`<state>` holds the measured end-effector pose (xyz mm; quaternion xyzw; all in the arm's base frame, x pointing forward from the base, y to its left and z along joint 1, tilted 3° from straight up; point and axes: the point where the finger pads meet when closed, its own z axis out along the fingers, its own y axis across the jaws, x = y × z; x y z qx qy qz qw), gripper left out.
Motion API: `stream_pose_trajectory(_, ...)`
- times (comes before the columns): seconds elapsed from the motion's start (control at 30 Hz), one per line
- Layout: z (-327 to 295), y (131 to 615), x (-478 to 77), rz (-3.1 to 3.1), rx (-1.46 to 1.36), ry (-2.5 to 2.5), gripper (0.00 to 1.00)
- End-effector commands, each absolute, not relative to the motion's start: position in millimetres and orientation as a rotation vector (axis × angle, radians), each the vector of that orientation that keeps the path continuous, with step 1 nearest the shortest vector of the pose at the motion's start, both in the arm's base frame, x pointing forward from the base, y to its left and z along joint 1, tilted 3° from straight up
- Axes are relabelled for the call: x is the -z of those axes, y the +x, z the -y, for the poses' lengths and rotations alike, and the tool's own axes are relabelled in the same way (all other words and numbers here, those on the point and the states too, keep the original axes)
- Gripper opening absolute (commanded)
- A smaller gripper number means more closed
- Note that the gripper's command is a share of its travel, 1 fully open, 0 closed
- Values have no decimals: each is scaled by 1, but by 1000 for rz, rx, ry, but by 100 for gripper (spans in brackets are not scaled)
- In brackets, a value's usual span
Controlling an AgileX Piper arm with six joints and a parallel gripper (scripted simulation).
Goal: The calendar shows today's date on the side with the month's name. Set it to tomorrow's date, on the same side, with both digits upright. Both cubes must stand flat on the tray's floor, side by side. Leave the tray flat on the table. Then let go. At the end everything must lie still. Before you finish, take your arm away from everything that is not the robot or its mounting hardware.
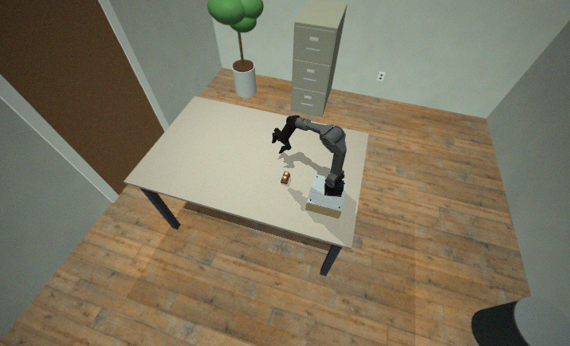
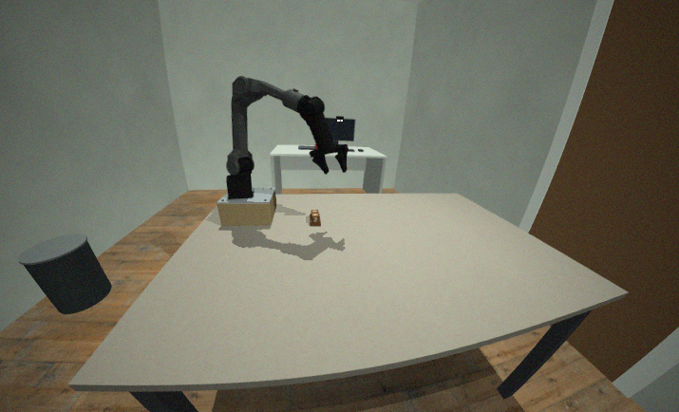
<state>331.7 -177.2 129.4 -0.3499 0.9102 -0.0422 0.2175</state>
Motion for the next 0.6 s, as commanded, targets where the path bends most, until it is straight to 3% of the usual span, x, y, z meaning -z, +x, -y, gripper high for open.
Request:
stream_pose_trajectory(0.0,165,323,-114,-2529,94,-1142,100)
stream_pose_trajectory(0.37,133,276,-71,-2405,-31,-1894,100)
stream_pose_trajectory(0.57,131,272,-69,-2378,-42,-1971,100)
